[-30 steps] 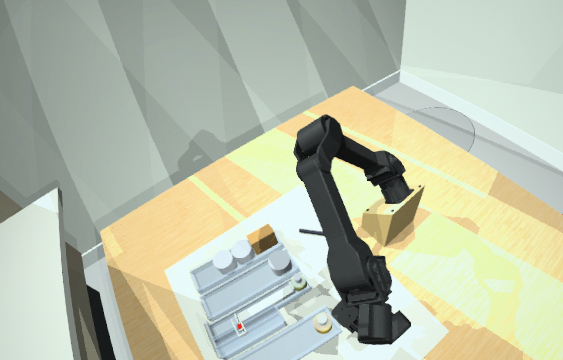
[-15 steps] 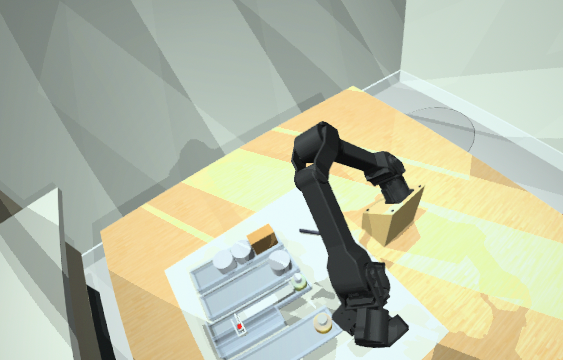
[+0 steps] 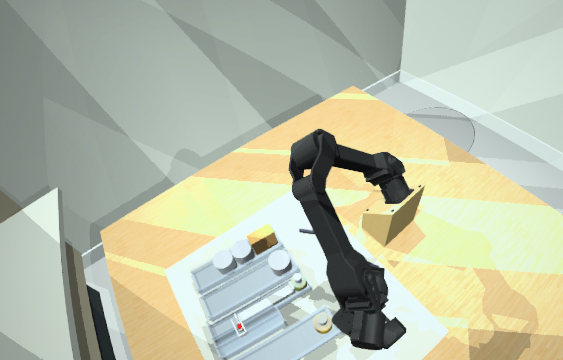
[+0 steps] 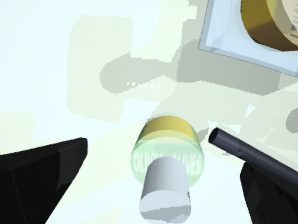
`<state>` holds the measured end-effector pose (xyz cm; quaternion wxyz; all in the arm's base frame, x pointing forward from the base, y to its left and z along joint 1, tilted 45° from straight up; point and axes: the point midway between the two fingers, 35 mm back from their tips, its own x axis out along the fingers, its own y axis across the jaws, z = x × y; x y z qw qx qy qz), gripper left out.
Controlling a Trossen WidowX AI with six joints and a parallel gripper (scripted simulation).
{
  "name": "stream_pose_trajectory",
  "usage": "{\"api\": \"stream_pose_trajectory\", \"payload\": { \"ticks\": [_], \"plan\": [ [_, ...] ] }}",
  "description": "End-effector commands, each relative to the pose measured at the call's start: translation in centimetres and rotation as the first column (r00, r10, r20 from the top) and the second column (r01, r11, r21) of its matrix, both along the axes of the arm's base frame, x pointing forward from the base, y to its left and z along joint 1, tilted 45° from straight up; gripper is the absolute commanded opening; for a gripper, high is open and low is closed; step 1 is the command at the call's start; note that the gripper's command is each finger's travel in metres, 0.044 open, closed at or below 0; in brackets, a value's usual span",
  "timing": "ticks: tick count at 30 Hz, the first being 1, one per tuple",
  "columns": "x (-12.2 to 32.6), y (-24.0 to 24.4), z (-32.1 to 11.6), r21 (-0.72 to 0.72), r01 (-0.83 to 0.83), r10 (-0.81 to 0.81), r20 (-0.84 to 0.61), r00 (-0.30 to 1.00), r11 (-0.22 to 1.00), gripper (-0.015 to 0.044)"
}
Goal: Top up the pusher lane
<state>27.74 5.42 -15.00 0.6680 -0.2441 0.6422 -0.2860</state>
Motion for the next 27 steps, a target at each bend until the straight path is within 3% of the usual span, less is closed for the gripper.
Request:
{"api": "stream_pose_trajectory", "payload": {
  "ticks": [1,11,17,22,27],
  "plan": [
    [-0.2,-0.5,-0.3,-0.006,-0.004,0.004,-0.006,1.000,1.000,0.0440],
    [-0.2,-0.5,-0.3,-0.006,-0.004,0.004,-0.006,1.000,1.000,0.0177],
    [-0.2,-0.5,-0.3,-0.006,-0.004,0.004,-0.006,1.000,1.000,0.0138],
    [-0.1,1.0,1.0,-0.002,-0.005,0.005,-0.006,1.000,1.000,0.0006],
    [-0.4,3.9,4.0,0.002,-0.006,0.006,-0.007,1.000,1.000,0.0000]
  ]
}}
